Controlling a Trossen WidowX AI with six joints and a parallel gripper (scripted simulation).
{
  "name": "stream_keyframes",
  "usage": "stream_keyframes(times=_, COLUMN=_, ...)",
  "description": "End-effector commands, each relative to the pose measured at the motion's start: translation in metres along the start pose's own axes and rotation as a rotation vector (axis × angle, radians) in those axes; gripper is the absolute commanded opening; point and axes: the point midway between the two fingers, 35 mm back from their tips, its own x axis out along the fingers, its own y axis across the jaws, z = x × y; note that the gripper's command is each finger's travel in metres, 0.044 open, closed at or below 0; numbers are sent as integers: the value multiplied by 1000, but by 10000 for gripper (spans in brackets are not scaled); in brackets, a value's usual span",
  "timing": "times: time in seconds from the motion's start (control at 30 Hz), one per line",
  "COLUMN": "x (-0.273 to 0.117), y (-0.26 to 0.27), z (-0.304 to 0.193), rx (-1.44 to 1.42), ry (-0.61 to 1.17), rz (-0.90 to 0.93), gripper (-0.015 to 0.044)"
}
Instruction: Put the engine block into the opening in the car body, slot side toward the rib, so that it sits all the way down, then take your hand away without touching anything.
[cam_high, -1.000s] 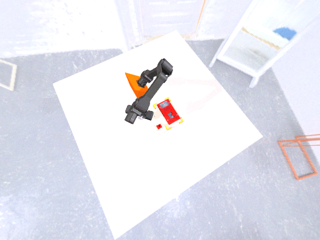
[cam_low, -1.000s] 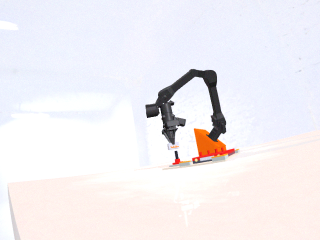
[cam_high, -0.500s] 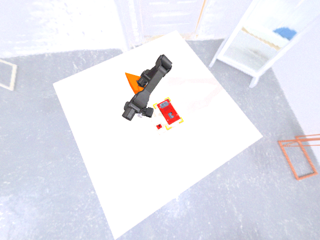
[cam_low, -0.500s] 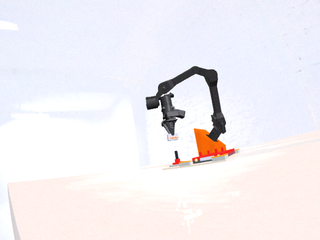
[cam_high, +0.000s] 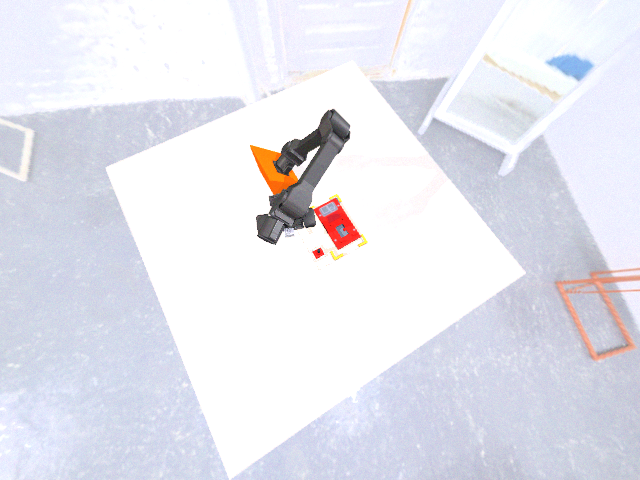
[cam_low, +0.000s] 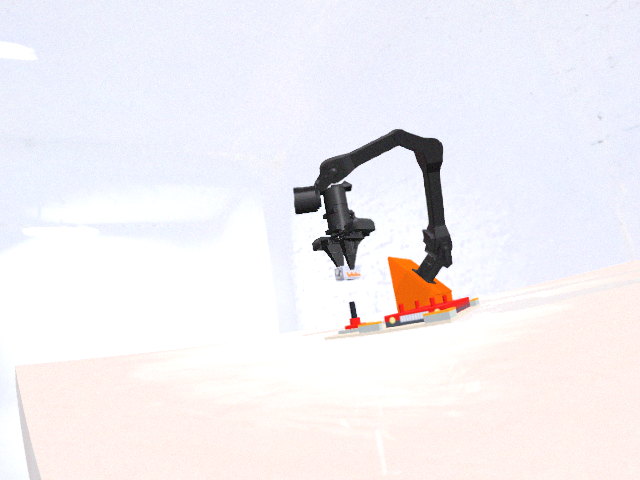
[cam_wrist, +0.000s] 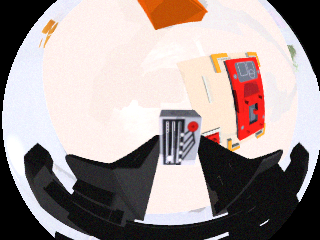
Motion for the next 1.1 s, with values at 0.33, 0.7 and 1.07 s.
stream_keyframes(times=0.33, x=5, y=-26, z=-10, rx=-456, ry=11, rz=17, gripper=0)
stream_keyframes(times=0.7, x=12, y=-47, z=-16, rx=-831, ry=10, rz=28, gripper=0)
stream_keyframes(times=1.07, x=18, y=-70, z=-20, rx=-1208, ry=7, rz=36, gripper=0)
